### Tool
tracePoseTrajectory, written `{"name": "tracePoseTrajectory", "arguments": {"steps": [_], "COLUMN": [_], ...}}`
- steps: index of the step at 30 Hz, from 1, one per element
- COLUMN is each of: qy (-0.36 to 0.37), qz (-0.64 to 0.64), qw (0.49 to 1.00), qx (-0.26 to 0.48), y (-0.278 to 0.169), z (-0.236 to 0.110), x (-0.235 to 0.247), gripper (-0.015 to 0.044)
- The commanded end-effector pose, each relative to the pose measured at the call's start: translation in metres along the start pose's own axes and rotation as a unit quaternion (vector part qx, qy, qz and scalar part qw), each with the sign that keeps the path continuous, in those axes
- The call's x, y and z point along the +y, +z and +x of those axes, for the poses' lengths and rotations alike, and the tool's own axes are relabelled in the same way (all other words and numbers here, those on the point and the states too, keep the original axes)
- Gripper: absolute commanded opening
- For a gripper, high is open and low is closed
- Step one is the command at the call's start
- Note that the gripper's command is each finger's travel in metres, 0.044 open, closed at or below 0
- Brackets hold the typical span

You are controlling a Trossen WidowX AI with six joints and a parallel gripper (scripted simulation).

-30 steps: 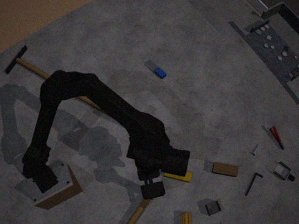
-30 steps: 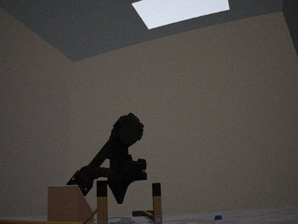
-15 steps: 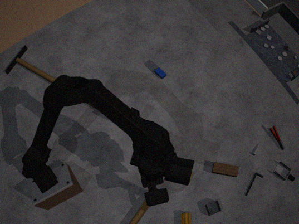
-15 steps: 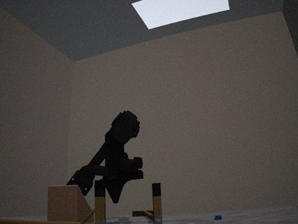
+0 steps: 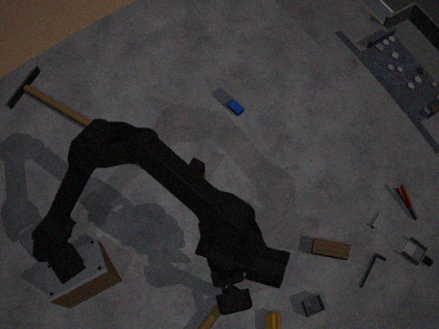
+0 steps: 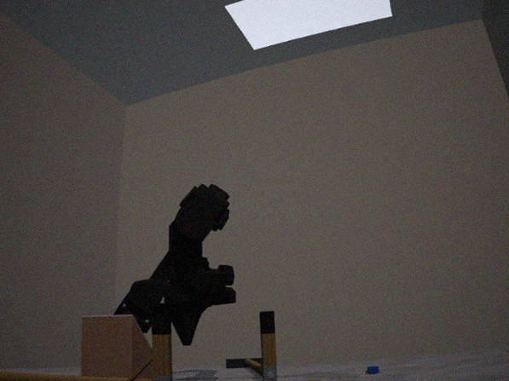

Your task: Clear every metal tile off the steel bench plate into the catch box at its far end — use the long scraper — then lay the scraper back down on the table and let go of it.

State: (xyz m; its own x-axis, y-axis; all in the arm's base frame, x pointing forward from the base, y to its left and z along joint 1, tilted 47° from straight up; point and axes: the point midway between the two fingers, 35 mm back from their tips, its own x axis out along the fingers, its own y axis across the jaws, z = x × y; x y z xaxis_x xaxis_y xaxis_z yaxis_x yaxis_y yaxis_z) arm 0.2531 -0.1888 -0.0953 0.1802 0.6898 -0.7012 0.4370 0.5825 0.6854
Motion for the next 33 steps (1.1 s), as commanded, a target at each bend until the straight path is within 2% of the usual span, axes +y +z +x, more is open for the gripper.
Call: {"name": "tracePoseTrajectory", "arguments": {"steps": [1,33], "qy": [-0.003,-0.004], "qz": [0.0,0.0], "qw": [1.0,1.0], "qx": [0.0,0.001], "y": [0.0,-0.003], "z": [-0.001,0.001], "x": [-0.01,-0.064], "gripper": [0.0,0.0]}}
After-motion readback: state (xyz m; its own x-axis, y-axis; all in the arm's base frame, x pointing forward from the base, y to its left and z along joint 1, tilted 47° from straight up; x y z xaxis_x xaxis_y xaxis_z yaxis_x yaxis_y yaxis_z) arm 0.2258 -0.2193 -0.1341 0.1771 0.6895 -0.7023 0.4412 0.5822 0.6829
